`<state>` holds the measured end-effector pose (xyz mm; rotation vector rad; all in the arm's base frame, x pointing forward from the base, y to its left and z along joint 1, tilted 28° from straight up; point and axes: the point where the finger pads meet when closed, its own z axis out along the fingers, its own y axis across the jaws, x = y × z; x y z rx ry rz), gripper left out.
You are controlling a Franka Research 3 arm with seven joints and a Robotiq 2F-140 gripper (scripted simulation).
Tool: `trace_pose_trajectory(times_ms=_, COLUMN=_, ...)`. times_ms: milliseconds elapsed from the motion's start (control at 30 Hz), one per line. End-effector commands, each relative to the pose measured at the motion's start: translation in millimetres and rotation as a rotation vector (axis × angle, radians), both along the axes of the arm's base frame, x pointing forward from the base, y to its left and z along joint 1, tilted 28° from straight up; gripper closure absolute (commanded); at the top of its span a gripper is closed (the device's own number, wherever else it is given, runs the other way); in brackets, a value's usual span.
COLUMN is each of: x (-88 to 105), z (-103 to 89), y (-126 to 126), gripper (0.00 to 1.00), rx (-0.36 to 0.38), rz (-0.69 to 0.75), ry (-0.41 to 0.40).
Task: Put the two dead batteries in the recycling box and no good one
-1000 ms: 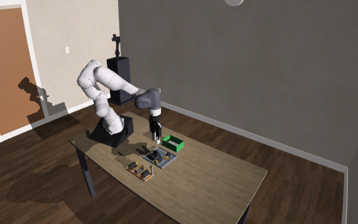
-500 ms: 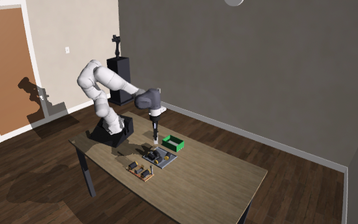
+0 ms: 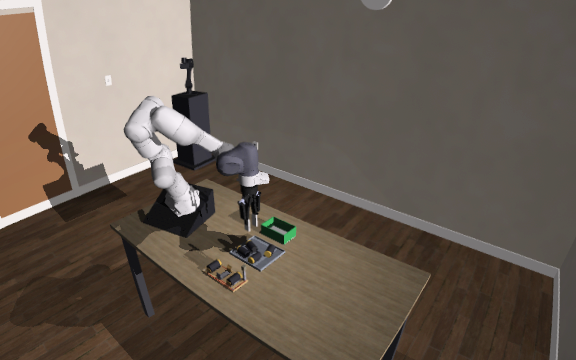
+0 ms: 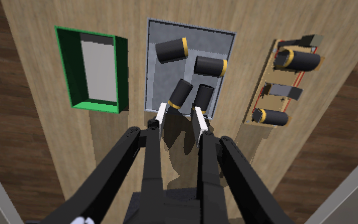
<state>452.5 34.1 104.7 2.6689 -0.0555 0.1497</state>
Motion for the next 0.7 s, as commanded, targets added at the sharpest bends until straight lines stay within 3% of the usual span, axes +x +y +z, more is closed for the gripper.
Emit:
trace_pose_trajectory(times_ms=0, x=-1.3, z=-0.1, y=-1, gripper=0.71, rx=0.031, rz=-0.314, ry=-0.158)
trace_pose_trajectory(times_ms=467, x=-1.2, z=-1.0, y=-2, gripper=0.71, rx=0.033, rz=-0.336, ry=-0.169)
trace_pose_trajectory(times_ms=567, x=1.6, z=-27.4, y=-15, gripper=0.71, rx=0.033, rz=-0.336, ry=-0.169)
trace_pose_trajectory(times_ms=633, x=1.6, z=-27.4, y=-15, gripper=0.71, rx=0.033, rz=-0.336, ry=-0.169)
trace_pose_trajectory(times_ms=667, x=3.0, z=-40.4, y=-22, gripper=0.71, rx=0.033, rz=-0.336, ry=-0.169)
